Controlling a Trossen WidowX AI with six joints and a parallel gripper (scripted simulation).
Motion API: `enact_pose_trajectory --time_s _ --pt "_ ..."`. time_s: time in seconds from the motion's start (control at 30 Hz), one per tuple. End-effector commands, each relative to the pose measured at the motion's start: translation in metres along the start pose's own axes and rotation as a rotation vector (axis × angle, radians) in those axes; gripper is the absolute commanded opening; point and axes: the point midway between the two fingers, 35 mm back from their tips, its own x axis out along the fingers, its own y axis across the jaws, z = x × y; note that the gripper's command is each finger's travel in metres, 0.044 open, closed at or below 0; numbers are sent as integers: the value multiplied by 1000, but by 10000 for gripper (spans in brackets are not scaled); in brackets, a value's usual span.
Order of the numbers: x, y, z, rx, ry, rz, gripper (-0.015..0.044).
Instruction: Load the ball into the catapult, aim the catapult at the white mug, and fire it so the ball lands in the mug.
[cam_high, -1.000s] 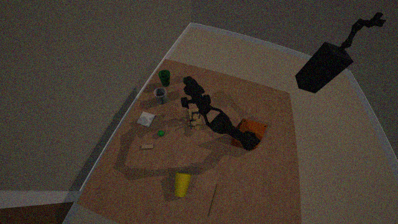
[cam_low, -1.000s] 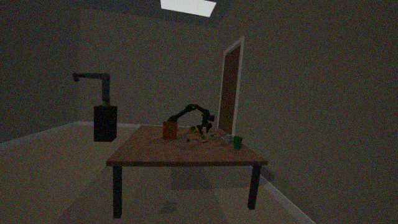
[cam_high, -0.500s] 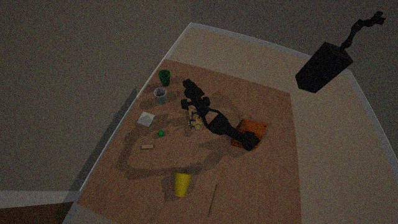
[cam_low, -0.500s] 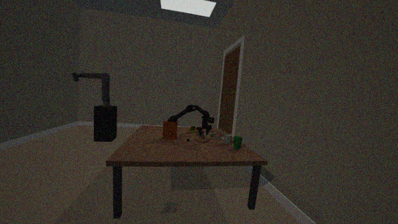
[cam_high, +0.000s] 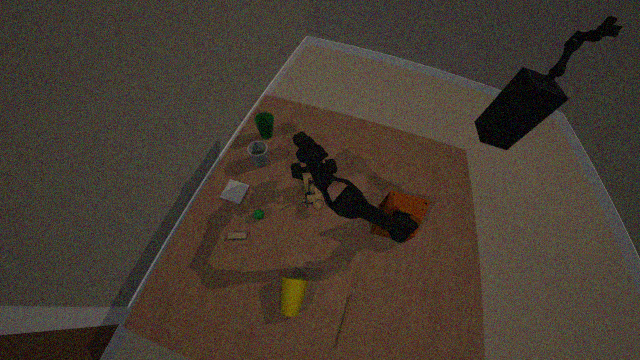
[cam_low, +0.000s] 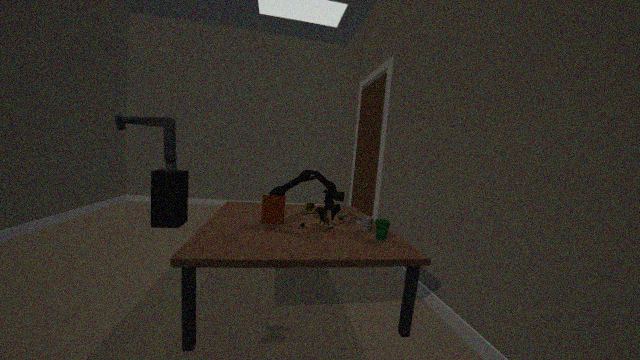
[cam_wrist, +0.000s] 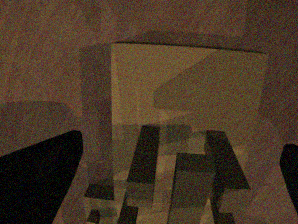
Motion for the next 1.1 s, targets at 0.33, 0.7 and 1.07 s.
enact_pose_trajectory --time_s 0.33,0.7,1.07 --pt "18 -2 -3 6 11 -2 440" --pt "15 -1 -1 1 4 -2 151" --pt "-33 -1 0 2 2 -4 0"
